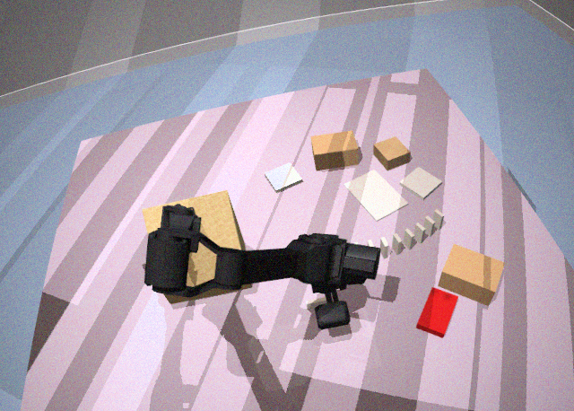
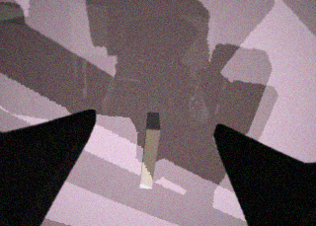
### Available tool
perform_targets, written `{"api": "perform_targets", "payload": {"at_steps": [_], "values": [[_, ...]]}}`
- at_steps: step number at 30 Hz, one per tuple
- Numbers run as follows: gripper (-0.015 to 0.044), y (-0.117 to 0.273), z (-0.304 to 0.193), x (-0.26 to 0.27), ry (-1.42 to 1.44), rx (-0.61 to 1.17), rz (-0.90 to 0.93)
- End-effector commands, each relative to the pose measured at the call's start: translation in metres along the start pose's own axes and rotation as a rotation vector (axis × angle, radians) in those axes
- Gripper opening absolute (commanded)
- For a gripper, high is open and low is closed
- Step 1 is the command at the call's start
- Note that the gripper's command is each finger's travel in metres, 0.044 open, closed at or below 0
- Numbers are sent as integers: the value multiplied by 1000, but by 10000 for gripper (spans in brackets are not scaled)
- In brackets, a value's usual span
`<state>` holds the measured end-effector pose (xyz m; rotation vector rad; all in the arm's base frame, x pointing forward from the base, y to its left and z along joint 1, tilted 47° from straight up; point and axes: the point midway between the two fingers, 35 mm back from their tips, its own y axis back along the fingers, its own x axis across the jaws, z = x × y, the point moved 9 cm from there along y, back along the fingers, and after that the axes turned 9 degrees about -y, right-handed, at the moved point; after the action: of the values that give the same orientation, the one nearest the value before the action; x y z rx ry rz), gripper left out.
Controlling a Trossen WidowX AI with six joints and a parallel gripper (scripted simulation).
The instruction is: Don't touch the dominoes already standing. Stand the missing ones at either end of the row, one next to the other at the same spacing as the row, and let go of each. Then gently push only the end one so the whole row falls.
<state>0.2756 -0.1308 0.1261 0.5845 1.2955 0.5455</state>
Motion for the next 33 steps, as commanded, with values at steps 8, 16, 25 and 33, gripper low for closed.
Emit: {"api": "perform_targets", "payload": {"at_steps": [8, 16, 25, 33], "values": [[204, -2, -2, 2, 12, 5, 6], [23, -2, -2, 2, 12, 5, 6], [23, 22, -2, 3, 12, 5, 7], [23, 143, -4, 7, 12, 7, 13]]}}
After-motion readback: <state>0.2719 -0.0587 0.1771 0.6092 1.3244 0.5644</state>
